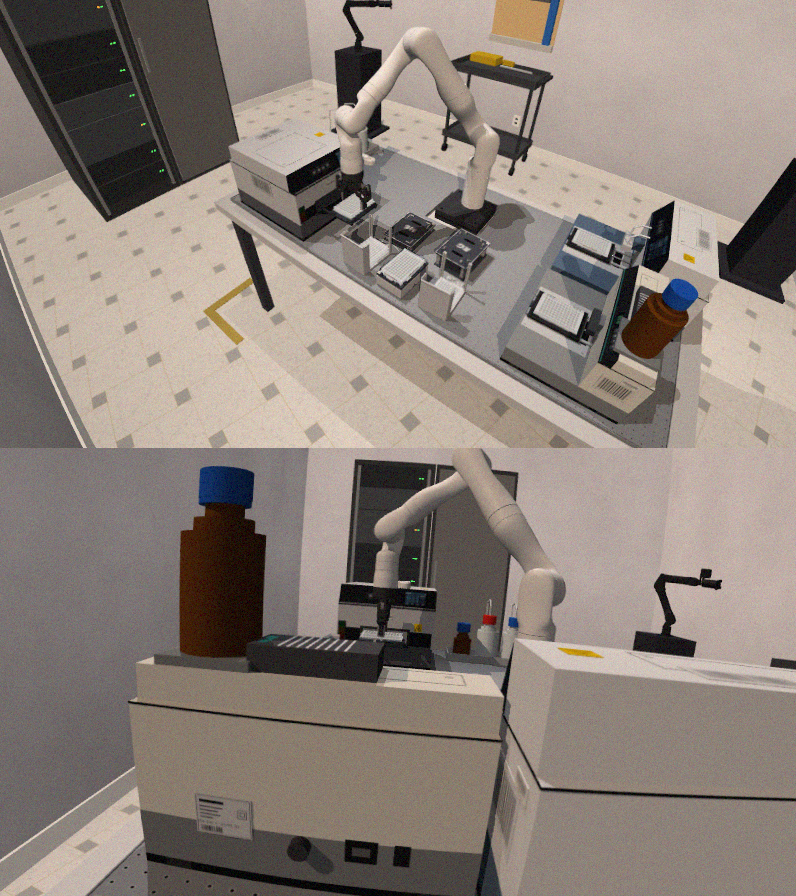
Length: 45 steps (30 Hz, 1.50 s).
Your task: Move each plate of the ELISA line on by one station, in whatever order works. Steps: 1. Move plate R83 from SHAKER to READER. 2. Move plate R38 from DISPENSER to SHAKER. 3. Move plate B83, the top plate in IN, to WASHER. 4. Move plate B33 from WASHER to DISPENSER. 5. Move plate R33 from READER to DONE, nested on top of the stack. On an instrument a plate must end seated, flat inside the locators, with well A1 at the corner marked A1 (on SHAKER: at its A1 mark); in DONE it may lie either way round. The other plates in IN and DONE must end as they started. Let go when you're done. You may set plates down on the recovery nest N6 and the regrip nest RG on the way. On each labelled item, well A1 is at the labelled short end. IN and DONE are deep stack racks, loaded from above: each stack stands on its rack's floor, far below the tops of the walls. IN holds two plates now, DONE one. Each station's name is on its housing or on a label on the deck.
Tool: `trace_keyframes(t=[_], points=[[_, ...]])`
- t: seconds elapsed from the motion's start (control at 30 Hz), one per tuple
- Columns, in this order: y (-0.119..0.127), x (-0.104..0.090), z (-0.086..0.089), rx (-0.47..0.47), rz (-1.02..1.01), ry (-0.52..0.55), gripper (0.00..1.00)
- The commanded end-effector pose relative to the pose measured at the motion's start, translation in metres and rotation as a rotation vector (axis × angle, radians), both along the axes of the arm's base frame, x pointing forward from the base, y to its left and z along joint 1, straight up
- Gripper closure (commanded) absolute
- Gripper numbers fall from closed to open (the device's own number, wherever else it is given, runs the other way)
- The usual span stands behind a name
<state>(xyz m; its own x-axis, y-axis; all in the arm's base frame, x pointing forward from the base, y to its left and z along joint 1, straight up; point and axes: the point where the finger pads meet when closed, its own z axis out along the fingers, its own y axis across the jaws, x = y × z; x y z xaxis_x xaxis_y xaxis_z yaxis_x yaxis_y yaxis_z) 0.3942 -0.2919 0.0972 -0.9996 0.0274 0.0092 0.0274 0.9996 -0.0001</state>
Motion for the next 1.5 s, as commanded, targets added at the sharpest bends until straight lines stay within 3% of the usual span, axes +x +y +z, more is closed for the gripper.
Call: trace_keyframes(t=[0.0,1.13,1.47], points=[[-0.001,0.001,0.002,-0.001,0.0,-0.004,0.06],[-0.001,0.001,0.002,-0.001,0.0,-0.004,0.06],[0.0,0.002,0.017,0.002,0.004,-0.005,0.06]])
